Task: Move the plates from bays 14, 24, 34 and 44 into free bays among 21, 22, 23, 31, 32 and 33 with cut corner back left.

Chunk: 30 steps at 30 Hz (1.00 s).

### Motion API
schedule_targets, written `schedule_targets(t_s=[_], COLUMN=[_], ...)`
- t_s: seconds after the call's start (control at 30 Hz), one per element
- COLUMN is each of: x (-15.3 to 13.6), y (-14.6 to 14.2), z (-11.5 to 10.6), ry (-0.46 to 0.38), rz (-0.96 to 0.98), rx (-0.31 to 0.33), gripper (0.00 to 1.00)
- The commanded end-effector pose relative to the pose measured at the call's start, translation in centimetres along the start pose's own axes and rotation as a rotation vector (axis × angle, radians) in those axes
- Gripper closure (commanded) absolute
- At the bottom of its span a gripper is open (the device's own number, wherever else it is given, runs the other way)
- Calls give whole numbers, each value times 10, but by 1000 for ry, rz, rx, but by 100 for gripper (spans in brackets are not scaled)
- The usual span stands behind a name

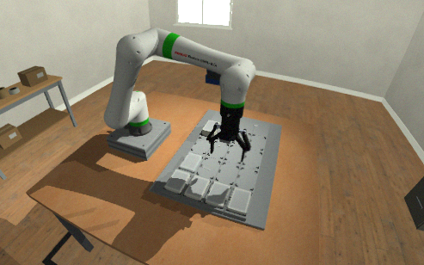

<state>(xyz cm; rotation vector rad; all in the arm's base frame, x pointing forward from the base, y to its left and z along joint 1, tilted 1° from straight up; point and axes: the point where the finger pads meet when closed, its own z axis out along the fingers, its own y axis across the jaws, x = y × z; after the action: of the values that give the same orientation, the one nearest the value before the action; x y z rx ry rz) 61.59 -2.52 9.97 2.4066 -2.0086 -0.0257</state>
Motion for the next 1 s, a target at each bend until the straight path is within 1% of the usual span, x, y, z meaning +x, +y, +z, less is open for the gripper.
schedule_targets(t_s=[0.0, 0.23, 0.3, 0.8, 0.87, 0.97], x=[4, 32, 32, 92, 92, 104], y=[0, -1, -1, 0, 0, 0], z=[-2, -4, -4, -9, -9, -11], ry=[1, 1, 1, 1, 1, 1], rz=[0, 0, 0, 0, 0, 0], rx=[2, 2, 2, 2, 2, 2], gripper=[0, 0, 0, 0, 0, 0])
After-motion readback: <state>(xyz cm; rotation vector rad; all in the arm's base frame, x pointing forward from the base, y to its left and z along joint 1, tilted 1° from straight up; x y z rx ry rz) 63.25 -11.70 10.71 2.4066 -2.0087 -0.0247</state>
